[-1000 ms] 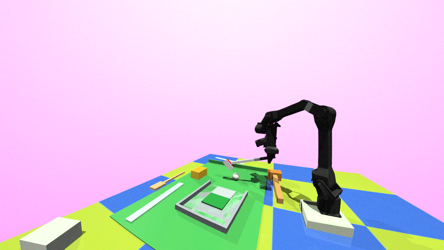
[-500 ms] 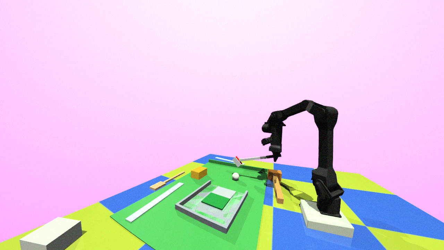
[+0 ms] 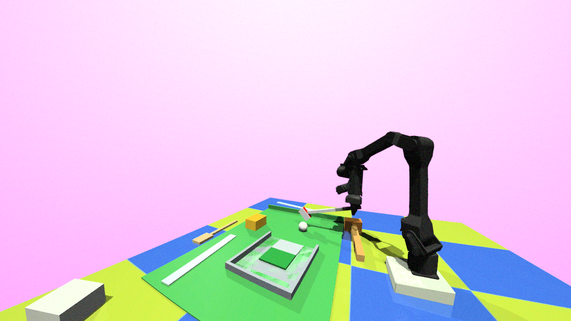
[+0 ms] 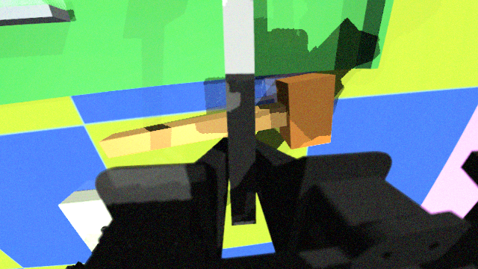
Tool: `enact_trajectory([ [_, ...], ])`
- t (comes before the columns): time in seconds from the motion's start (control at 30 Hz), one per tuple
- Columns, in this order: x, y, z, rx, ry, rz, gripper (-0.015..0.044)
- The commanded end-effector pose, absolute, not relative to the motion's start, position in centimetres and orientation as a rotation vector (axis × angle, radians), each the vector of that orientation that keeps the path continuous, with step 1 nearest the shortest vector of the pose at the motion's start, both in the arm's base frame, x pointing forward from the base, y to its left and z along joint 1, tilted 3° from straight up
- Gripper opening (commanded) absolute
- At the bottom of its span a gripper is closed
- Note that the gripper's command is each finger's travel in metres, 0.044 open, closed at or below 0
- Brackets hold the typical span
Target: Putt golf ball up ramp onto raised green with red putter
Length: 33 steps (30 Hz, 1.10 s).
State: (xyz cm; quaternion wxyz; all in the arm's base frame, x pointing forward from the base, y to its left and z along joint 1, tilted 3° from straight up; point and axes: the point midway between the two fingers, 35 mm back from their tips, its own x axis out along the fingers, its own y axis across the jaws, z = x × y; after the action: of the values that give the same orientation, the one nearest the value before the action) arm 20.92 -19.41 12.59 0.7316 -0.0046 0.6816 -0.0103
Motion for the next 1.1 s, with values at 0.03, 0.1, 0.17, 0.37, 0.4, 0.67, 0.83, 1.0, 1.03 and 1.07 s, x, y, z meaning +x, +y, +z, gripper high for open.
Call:
enact_trajectory([
  [0.03,21.0,-19.5,11.9,-0.009,1.499,-0.029,0.0],
  [0.1,21.0,-19.5,11.6,-0.009,1.499,-0.029,0.0],
  [0.17,21.1,-19.5,11.3,-0.009,1.499,-0.029,0.0],
  [0.37,21.1,-19.5,10.3,-0.009,1.499,-0.028,0.0],
  [0.4,21.1,-19.5,10.2,-0.009,1.499,-0.028,0.0],
  [0.67,21.1,-19.5,9.8,-0.01,1.5,-0.023,0.0],
  [0.83,21.1,-19.5,9.8,-0.01,1.5,-0.023,0.0],
  [1.0,21.1,-19.8,9.7,-0.01,1.5,-0.023,0.0],
  [1.03,21.1,-20.0,9.7,-0.01,1.5,-0.024,0.0],
  [1.07,21.2,-20.4,9.7,-0.01,1.5,-0.025,0.0],
])
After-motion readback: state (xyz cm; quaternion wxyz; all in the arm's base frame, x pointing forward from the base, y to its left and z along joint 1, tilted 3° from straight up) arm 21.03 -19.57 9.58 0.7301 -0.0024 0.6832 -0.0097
